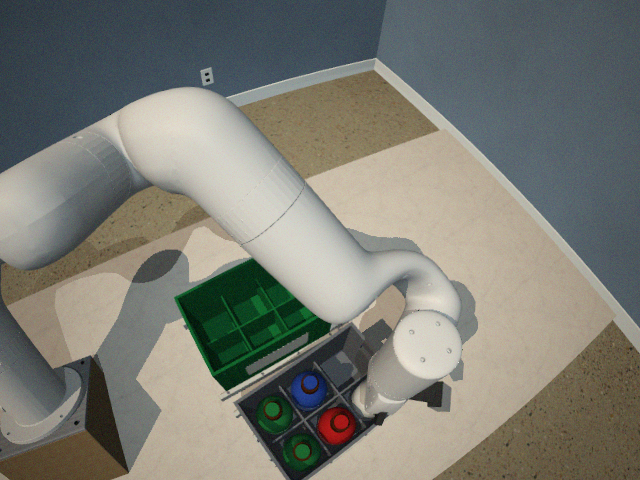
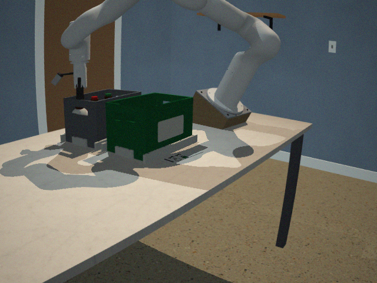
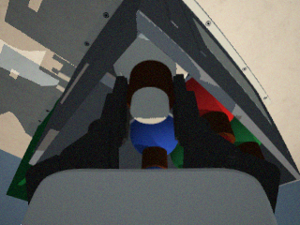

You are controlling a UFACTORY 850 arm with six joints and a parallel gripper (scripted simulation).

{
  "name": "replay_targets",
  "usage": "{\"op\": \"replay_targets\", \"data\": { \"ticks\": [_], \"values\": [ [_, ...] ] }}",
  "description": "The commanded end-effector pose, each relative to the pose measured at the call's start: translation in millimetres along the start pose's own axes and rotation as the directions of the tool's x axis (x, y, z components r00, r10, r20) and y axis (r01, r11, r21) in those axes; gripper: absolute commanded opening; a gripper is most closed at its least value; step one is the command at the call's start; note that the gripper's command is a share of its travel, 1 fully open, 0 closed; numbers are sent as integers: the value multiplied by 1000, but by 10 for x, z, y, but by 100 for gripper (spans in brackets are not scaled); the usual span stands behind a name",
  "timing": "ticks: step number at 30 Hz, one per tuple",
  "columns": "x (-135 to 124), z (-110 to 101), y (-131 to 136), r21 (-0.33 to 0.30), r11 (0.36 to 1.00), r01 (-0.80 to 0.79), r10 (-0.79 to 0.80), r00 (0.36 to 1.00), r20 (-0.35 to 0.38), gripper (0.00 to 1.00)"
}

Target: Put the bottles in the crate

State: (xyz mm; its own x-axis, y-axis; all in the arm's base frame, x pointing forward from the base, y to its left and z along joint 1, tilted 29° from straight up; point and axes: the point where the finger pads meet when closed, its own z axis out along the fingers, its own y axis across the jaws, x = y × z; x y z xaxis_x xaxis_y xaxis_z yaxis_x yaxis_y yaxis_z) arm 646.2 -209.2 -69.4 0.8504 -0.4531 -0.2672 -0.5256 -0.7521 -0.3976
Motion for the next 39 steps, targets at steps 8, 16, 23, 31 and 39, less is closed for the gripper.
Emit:
{"op": "replay_targets", "data": {
  "ticks": [8, 16, 23, 31, 39],
  "values": [
    [11, -196, -3, 0, 1000, 1, -1, 1000, -3, 0],
    [11, -296, -3, 0, 1000, 1, -1, 1000, -3, 0],
    [10, -413, -3, 0, 1000, 1, -1, 1000, -3, 0],
    [10, -513, -3, 0, 1000, 1, -1, 1000, -3, 0],
    [10, -647, -3, 0, 1000, 1, -1, 1000, -3, 0]
  ]
}}
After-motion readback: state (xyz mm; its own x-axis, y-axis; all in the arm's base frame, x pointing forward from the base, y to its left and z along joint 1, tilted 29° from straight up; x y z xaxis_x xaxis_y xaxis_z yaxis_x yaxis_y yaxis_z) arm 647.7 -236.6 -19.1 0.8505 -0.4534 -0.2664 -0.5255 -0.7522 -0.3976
